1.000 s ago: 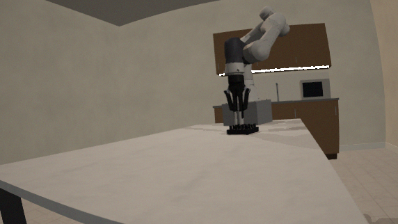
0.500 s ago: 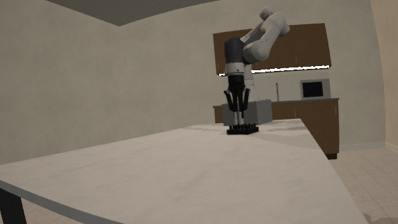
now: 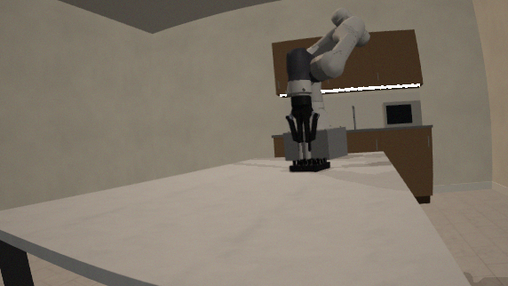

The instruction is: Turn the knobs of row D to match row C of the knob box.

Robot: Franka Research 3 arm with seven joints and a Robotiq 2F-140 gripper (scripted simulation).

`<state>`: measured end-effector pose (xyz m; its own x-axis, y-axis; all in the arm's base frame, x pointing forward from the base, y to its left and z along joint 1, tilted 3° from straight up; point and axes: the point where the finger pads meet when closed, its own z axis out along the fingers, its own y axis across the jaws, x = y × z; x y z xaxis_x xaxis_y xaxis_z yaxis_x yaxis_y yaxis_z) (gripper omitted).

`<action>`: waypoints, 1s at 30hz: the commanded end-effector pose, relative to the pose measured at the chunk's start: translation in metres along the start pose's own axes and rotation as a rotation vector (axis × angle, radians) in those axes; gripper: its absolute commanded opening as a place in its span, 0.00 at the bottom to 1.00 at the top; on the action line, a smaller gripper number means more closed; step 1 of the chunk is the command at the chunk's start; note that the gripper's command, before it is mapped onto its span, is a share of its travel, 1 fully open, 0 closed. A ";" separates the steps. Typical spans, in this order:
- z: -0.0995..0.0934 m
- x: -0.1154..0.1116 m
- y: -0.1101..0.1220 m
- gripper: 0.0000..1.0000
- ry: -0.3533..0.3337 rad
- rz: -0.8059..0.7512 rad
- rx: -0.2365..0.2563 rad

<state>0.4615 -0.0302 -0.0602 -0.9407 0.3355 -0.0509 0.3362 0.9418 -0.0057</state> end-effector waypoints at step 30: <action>0.001 -0.001 0.000 0.05 -0.003 -0.001 0.000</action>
<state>0.4616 -0.0303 -0.0602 -0.9407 0.3353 -0.0510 0.3360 0.9418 -0.0058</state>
